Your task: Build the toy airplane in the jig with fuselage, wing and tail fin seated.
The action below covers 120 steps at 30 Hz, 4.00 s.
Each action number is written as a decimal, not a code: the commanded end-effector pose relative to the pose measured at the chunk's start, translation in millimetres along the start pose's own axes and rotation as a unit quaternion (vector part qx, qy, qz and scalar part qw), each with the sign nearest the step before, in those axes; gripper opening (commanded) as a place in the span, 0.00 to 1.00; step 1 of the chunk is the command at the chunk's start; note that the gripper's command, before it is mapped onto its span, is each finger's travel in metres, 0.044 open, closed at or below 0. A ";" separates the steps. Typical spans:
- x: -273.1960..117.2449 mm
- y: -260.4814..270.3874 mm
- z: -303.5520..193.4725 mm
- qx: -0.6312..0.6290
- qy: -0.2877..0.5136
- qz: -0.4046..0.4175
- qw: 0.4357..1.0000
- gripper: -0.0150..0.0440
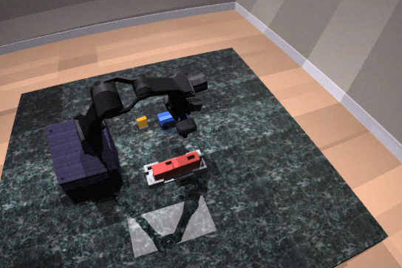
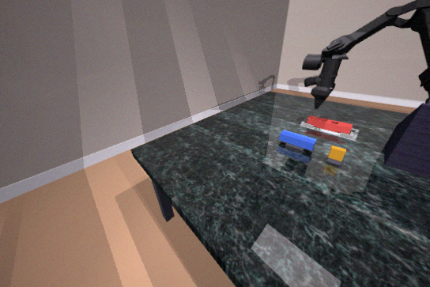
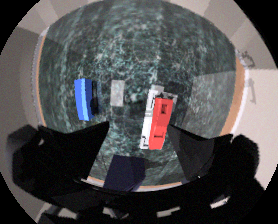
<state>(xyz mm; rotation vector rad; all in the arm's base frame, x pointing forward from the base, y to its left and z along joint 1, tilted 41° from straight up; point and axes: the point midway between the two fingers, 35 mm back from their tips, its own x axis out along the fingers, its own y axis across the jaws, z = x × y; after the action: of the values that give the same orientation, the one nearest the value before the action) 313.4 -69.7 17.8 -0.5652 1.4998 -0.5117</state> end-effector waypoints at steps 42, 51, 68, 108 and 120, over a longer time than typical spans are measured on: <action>85.8 181.6 21.6 -0.004 0.007 -0.007 1.000 1.00; 100.5 181.2 21.3 -0.004 0.007 -0.008 1.000 1.00; 114.2 180.6 20.4 -0.004 0.007 -0.008 1.000 0.69; 26.4 184.9 27.0 -0.004 0.006 -0.004 1.000 0.25; -11.7 183.9 23.1 -0.004 0.007 -0.005 1.000 0.25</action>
<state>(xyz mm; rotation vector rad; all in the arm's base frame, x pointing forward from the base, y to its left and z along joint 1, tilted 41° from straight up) 329.8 73.0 -100.0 -0.5876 1.5188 -0.5193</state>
